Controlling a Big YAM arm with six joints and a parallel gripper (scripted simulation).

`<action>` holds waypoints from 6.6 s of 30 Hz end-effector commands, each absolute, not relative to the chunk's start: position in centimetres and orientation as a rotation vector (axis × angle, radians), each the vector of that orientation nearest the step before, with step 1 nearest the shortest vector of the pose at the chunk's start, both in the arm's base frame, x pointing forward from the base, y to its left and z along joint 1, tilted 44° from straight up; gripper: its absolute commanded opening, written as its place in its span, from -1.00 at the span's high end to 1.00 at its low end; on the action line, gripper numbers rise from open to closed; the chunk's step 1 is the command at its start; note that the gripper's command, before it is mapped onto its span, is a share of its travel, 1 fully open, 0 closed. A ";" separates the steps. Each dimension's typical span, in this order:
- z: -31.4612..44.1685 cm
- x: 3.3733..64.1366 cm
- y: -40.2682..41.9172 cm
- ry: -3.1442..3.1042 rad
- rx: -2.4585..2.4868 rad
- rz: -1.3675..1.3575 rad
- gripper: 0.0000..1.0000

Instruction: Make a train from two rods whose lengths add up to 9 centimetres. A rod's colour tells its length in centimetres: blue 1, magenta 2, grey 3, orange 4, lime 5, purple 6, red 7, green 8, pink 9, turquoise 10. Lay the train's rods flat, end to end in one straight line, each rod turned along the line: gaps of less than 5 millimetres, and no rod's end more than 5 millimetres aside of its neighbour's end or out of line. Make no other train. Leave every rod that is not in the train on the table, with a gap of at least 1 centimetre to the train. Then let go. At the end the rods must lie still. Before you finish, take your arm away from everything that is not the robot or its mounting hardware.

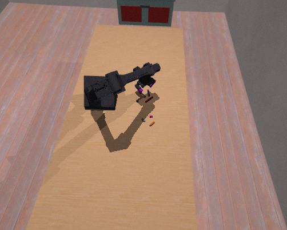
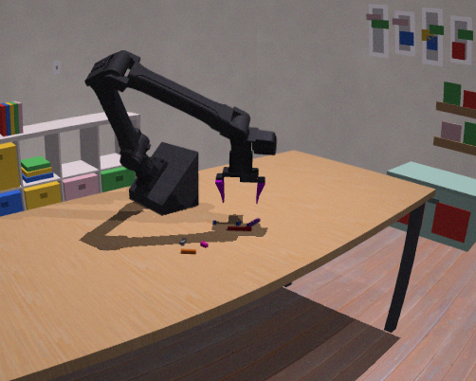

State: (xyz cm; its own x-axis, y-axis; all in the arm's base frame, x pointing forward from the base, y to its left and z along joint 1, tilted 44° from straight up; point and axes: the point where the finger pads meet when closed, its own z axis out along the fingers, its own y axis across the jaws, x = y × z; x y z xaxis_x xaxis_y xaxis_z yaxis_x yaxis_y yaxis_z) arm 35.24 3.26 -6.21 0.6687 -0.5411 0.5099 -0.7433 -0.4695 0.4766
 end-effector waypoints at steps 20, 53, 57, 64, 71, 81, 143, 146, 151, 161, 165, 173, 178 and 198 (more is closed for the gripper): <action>-5.8 36.2 4.0 -0.983 2.208 0.384 -1.00; -5.8 36.2 4.0 -0.983 2.208 0.384 -1.00; -5.8 36.2 4.0 -0.983 2.208 0.384 -1.00; -5.8 36.2 4.0 -0.983 2.208 0.384 -1.00; -5.8 36.3 4.0 -0.991 2.205 0.387 -1.00; -4.4 37.2 3.0 -1.193 2.132 0.471 -1.00; 0.6 39.6 -1.6 -2.271 1.335 0.893 -1.00; 0.3 39.5 -1.6 -2.267 1.335 0.889 -1.00; 1.0 39.6 -2.2 -2.358 1.226 0.926 -1.00; 1.5 39.8 -2.7 -2.444 1.110 0.959 -1.00; 2.1 40.0 -3.2 -2.527 0.987 0.993 -1.00; 2.5 39.9 -3.8 -2.600 0.861 1.022 -1.00; 3.1 40.1 -4.3 -2.672 0.728 1.051 -1.00; 3.4 40.1 -4.9 -2.779 0.476 1.096 -1.00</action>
